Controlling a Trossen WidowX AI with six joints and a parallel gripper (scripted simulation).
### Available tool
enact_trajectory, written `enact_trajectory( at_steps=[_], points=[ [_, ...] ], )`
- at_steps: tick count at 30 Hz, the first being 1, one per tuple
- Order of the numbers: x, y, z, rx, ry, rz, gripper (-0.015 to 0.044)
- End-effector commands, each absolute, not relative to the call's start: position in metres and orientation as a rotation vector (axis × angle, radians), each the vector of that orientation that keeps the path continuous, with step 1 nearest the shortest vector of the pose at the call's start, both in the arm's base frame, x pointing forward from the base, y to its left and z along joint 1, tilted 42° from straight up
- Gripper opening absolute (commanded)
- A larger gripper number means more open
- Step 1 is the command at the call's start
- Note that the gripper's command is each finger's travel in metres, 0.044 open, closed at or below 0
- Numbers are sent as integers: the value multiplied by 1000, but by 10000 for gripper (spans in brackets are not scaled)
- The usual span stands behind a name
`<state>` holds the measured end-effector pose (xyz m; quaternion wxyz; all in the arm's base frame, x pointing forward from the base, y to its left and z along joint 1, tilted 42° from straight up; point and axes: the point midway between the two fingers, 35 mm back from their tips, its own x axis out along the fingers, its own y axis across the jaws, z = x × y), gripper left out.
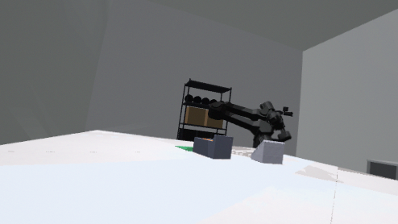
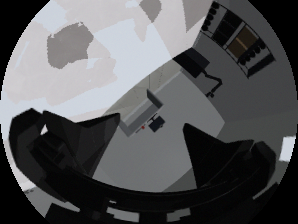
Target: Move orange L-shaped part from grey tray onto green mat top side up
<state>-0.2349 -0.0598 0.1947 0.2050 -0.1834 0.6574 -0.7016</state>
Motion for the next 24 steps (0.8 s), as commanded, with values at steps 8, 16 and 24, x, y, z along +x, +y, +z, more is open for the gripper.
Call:
enact_trajectory(
  at_steps=[8, 16, 24],
  points=[
    [-262, 32, 176, 135, 1567, -2427, 190],
    [-227, 169, 138, 1063, 855, -3019, 180],
    [-118, 257, 99, 1892, -293, -3309, 180]
  ],
)
